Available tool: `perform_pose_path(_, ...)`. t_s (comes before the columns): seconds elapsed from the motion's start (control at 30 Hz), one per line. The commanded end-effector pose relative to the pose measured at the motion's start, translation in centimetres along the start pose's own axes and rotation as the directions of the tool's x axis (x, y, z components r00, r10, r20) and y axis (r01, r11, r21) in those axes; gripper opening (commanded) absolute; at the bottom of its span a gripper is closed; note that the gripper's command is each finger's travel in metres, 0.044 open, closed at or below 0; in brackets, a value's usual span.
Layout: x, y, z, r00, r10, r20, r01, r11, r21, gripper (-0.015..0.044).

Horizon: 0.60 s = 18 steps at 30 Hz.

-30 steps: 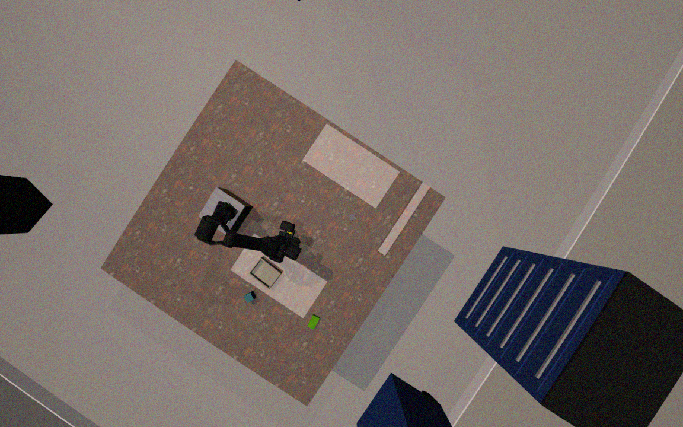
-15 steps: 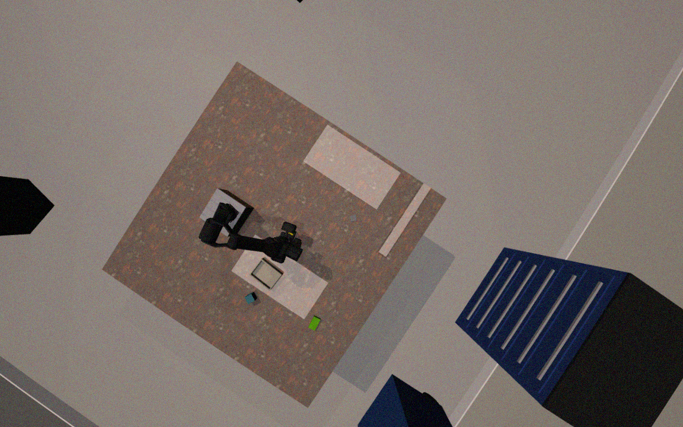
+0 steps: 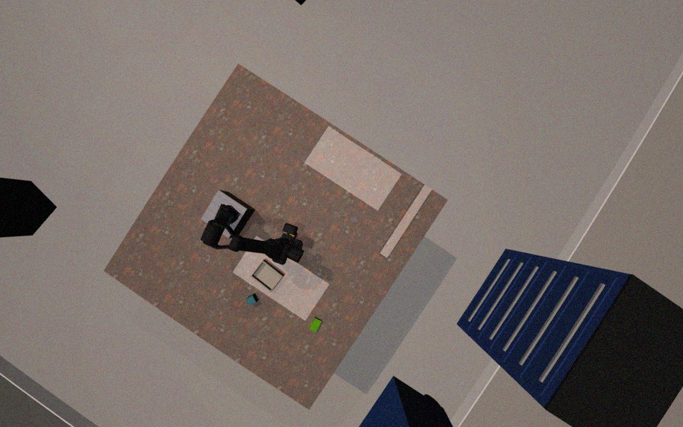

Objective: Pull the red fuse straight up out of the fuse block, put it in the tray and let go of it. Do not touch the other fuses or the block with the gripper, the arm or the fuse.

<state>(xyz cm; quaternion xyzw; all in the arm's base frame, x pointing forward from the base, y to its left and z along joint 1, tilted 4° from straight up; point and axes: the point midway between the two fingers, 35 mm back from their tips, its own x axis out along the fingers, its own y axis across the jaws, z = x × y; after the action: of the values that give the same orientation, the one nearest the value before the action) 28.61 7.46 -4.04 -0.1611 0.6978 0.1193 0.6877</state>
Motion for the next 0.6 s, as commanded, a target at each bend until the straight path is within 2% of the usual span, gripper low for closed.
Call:
perform_pose_path(0.0, 0.31, 0.05, -0.01, 1.0, 0.003, 0.0, -0.003, 1.0, 0.002, 0.0063)
perform_pose_path(0.37, 0.91, 0.06, -0.02, 1.0, 0.003, 0.0, -0.003, 1.0, 0.002, 0.0063)
perform_pose_path(0.57, 0.78, 0.0, -0.02, 1.0, 0.0, 0.0, 0.0, 1.0, 0.001, 0.0023)
